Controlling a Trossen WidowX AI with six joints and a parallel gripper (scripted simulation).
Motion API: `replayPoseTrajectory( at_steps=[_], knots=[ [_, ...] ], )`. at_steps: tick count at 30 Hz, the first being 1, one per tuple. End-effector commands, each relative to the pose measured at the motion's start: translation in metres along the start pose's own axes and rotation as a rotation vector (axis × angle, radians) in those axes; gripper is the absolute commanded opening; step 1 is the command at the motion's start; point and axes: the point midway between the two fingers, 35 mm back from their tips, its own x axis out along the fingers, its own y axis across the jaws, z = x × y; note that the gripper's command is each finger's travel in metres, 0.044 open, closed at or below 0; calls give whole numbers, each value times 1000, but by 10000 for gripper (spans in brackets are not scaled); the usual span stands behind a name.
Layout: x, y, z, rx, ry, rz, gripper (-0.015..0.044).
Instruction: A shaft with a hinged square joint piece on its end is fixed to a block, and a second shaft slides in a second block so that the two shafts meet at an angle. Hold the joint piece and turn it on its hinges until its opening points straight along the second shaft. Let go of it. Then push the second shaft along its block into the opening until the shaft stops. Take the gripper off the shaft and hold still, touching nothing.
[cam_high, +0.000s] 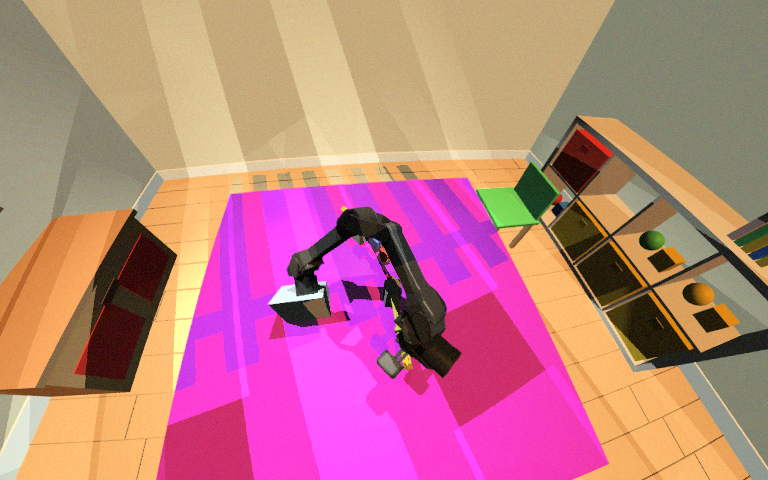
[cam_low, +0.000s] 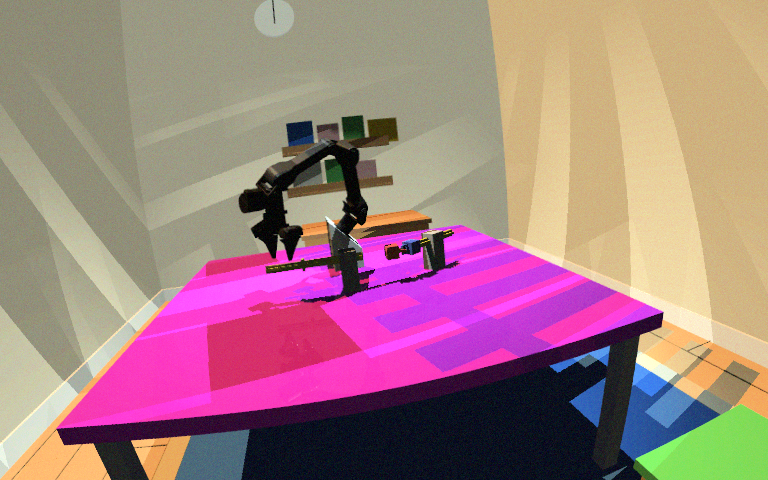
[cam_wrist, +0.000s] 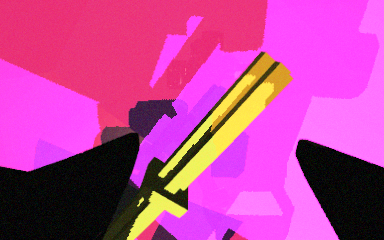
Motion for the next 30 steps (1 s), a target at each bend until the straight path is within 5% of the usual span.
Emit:
replayPoseTrajectory(
  at_steps=[1,15,30],
  knots=[
    [7,-1,-2,144,0,11,440],
    [27,-3,-5,616,-3,37,440],
    [41,-2,-5,638,-3,38,440]
  ],
)
